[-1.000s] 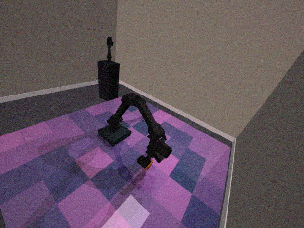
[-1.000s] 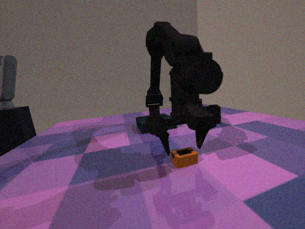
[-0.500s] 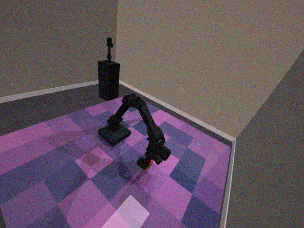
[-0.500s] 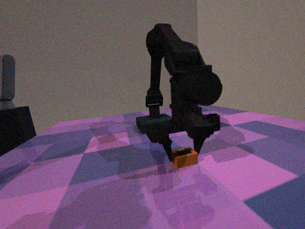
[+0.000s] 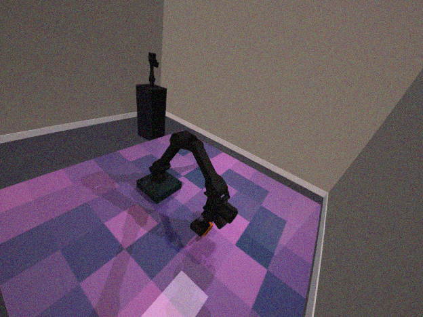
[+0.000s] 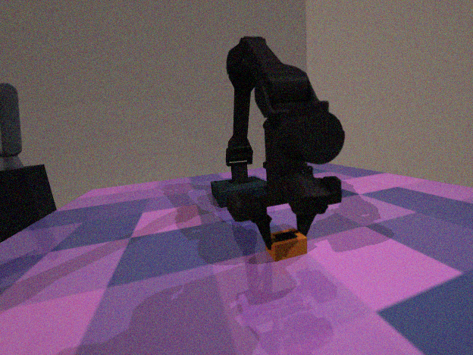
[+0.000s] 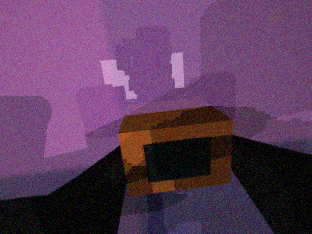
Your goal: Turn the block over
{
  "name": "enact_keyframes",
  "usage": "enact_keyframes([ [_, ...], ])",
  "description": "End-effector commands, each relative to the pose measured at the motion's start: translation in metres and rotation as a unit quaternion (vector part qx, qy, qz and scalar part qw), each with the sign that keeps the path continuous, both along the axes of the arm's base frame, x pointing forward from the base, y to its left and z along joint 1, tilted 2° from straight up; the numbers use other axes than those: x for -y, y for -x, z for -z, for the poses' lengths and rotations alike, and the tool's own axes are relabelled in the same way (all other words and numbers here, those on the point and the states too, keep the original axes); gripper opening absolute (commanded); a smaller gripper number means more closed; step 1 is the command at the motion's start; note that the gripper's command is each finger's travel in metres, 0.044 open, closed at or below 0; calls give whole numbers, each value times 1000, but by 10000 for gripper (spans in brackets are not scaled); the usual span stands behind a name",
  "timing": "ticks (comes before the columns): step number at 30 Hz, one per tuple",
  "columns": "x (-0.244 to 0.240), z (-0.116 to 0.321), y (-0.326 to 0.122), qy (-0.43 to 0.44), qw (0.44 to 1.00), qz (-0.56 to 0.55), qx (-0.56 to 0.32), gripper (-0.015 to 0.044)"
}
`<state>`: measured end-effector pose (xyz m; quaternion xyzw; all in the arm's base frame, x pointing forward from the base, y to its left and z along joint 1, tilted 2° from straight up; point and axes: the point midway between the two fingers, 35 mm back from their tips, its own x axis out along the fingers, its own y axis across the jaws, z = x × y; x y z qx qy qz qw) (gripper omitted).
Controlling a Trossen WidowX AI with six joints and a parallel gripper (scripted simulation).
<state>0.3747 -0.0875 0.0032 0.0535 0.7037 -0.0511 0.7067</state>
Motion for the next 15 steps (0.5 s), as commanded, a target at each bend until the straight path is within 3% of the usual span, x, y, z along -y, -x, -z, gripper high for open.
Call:
enact_keyframes([
  [1, -1, 0, -1, -2, 1000, -2, 1, 183],
  [7, -1, 0, -1, -2, 1000, -2, 1, 142],
  [12, 0, -25, -1, -2, 1000, -2, 1, 11],
  [15, 0, -30, 0, -2, 1000, -2, 1, 0],
])
